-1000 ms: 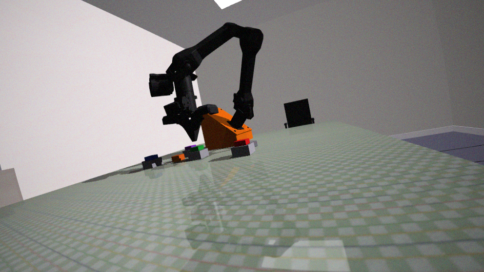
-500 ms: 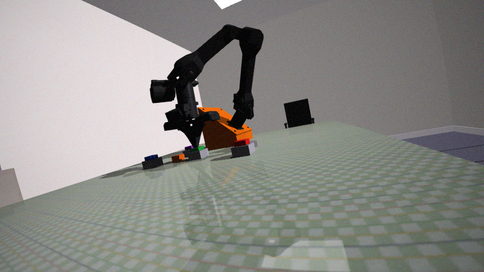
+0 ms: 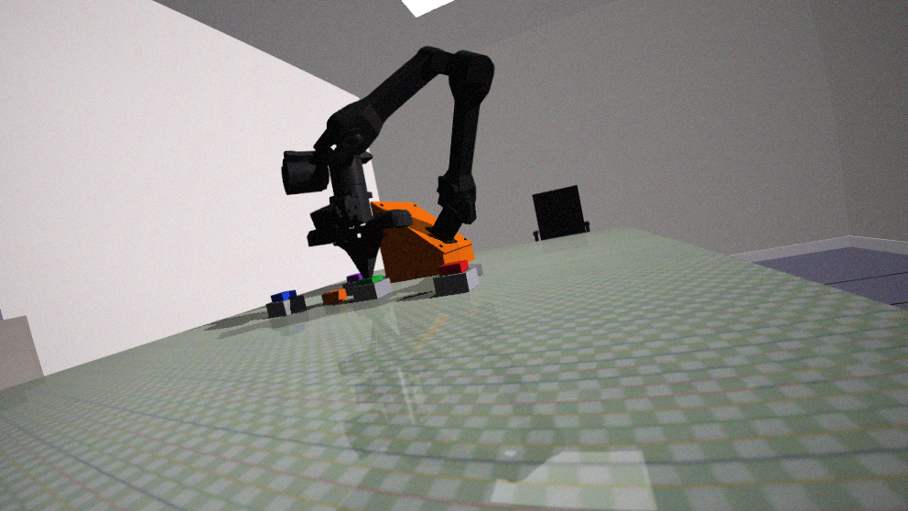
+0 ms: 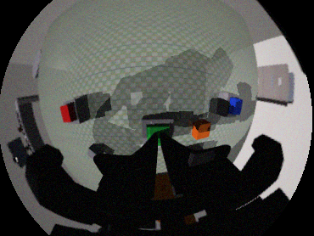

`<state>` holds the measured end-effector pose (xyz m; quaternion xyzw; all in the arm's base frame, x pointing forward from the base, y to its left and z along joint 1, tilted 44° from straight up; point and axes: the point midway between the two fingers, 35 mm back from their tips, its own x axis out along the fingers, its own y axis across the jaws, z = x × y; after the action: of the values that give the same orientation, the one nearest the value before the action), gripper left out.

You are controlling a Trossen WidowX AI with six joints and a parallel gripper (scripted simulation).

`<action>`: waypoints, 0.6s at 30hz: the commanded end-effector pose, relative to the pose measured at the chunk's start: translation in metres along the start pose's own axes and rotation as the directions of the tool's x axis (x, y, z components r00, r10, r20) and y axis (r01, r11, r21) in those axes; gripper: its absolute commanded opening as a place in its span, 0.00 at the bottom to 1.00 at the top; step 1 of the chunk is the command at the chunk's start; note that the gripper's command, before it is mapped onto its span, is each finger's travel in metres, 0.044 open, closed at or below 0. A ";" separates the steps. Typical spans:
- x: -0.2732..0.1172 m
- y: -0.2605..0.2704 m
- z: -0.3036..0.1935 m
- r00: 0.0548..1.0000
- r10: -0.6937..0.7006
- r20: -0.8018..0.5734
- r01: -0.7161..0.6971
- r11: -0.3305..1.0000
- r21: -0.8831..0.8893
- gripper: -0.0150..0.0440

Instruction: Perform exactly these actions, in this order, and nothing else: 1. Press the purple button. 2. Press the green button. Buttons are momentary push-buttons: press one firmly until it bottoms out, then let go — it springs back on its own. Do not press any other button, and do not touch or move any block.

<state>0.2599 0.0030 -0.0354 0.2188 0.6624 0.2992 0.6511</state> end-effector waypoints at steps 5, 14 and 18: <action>0.002 0.001 -0.003 1.000 0.008 -0.006 -0.008 1.000 0.011 0.29; -0.030 0.000 -0.002 1.000 0.007 -0.007 -0.007 1.000 0.011 0.29; -0.031 0.002 -0.001 1.000 0.006 -0.007 -0.006 1.000 0.011 0.33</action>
<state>0.2575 -0.0152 -0.0174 0.2306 0.6663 0.2970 0.6440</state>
